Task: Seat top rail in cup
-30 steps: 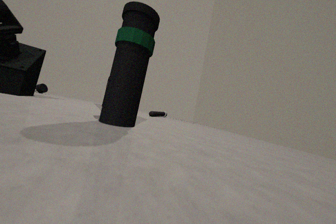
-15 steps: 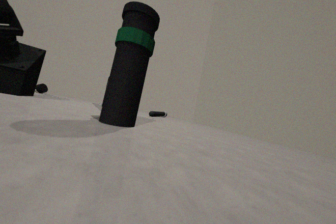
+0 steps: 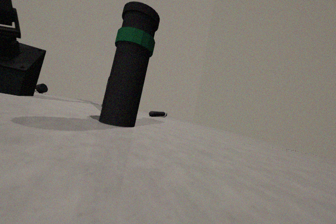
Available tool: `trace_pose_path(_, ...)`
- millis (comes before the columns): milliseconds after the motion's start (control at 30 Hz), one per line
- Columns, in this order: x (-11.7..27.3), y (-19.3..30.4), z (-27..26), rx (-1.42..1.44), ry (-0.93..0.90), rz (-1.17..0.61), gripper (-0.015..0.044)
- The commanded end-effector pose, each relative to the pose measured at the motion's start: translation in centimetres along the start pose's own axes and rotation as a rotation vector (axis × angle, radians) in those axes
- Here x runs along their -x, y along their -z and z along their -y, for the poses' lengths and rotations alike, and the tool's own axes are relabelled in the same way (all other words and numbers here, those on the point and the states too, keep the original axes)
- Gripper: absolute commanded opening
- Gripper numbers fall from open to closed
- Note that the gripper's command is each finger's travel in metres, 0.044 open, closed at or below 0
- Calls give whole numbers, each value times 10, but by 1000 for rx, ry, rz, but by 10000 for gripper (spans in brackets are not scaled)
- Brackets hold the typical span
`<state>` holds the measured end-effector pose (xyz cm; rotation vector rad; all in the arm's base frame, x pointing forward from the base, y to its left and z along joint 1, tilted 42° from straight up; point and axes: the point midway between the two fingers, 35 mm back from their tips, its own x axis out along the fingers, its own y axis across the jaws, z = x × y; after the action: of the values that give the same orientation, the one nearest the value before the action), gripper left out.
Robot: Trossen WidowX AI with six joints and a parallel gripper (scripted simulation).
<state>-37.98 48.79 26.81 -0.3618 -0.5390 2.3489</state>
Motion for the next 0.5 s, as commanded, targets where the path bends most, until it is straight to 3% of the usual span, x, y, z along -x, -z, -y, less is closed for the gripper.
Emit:
trace_pose_path(0, 28, 46, 55, -115, 130, -166, 440)
trace_pose_path(467, 173, 181, 178, -443, 571, -622, 440)
